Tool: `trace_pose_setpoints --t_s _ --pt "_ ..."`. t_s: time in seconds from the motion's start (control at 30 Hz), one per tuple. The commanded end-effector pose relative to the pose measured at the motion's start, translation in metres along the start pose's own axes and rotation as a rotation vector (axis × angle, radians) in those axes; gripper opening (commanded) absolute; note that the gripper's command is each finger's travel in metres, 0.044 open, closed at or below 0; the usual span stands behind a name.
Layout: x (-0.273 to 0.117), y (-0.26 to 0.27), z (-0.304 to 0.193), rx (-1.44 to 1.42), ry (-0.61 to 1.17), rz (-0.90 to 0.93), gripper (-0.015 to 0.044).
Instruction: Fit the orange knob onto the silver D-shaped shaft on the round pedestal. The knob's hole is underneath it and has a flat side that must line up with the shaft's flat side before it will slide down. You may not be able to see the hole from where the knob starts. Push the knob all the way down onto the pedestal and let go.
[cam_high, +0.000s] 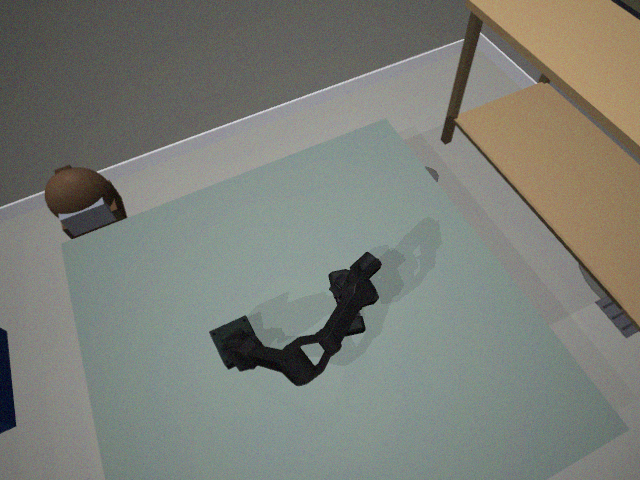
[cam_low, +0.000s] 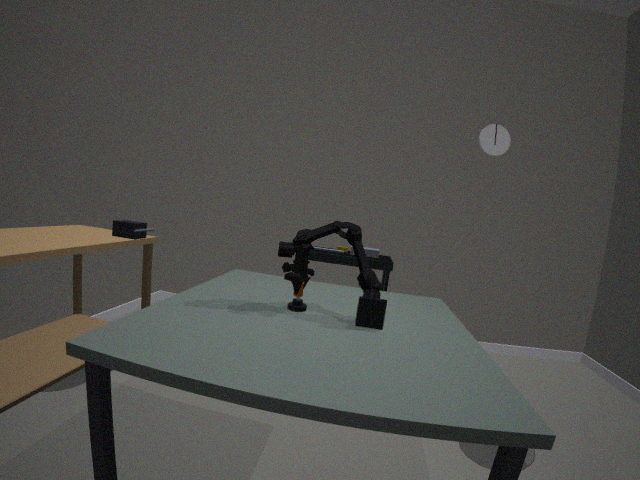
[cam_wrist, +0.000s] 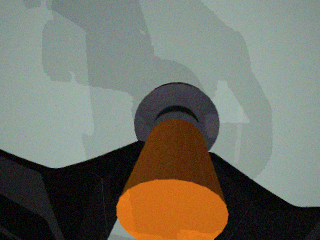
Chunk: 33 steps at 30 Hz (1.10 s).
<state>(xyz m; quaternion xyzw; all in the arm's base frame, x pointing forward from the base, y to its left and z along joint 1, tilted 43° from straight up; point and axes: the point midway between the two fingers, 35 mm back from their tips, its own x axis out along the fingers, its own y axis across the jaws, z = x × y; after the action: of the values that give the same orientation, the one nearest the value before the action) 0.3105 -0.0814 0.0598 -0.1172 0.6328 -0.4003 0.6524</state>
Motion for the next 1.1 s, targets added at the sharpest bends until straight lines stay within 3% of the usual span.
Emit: trace_pose_setpoints --t_s 0.0,1.07 --pt "-0.0026 -0.0004 0.0046 0.023 -0.009 0.003 0.0000" --pt "0.0017 -0.0008 -0.0019 0.022 -0.009 0.002 0.0000"
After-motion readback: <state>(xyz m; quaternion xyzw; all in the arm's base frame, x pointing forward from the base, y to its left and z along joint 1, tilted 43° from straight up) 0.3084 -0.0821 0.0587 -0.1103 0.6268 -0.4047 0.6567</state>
